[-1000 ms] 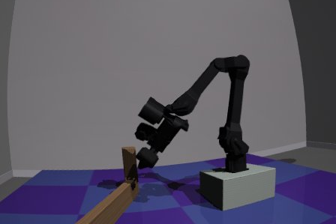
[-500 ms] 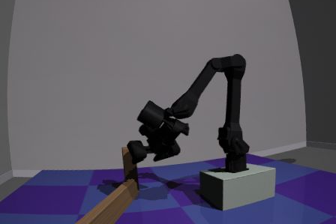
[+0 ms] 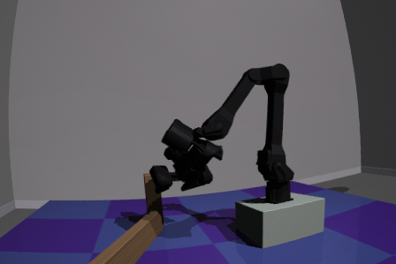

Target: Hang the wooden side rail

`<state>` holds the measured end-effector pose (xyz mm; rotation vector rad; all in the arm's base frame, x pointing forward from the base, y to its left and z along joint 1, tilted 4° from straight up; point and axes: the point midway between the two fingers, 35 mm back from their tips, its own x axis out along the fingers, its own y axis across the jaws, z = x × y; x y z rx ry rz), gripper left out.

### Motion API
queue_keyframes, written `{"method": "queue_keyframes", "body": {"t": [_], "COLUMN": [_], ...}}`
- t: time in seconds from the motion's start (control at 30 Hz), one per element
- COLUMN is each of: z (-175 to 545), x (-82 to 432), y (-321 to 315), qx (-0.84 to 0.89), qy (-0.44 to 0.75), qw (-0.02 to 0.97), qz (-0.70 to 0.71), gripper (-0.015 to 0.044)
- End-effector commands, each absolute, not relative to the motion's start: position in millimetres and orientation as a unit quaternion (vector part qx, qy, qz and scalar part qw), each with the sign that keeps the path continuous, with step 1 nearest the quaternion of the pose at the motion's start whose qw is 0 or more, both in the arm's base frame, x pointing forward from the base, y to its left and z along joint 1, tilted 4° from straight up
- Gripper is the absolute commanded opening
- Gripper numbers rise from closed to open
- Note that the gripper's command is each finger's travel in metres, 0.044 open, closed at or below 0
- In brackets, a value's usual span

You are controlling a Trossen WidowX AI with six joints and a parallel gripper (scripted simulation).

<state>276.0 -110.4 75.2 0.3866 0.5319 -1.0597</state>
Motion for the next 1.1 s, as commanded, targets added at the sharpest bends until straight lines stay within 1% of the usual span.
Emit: {"method": "queue_keyframes", "body": {"t": [0.0, 0.13, 0.3, 0.5, 0.67, 0.87, 1.07], "z": [75.2, 75.1, 73.6, 74.7, 76.8, 81.5, 89.1], "x": [275.8, 278.0, 299.0, 321.5, 335.8, 348.4, 356.7], "y": [-110.7, -110.6, -109.4, -109.9, -110.3, -110.6, -110.4], "qx": [0.182, 0.172, 0.07, -0.091, -0.206, -0.316, -0.398], "qy": [0.247, 0.259, 0.378, 0.531, 0.615, 0.654, 0.621], "qw": [0.811, 0.813, 0.821, 0.797, 0.752, 0.68, 0.601], "qz": [-0.498, -0.492, -0.423, -0.274, -0.117, 0.095, 0.309], "gripper": [0.044, 0.044, 0.044, 0.044, 0.044, 0.044, 0.044]}}
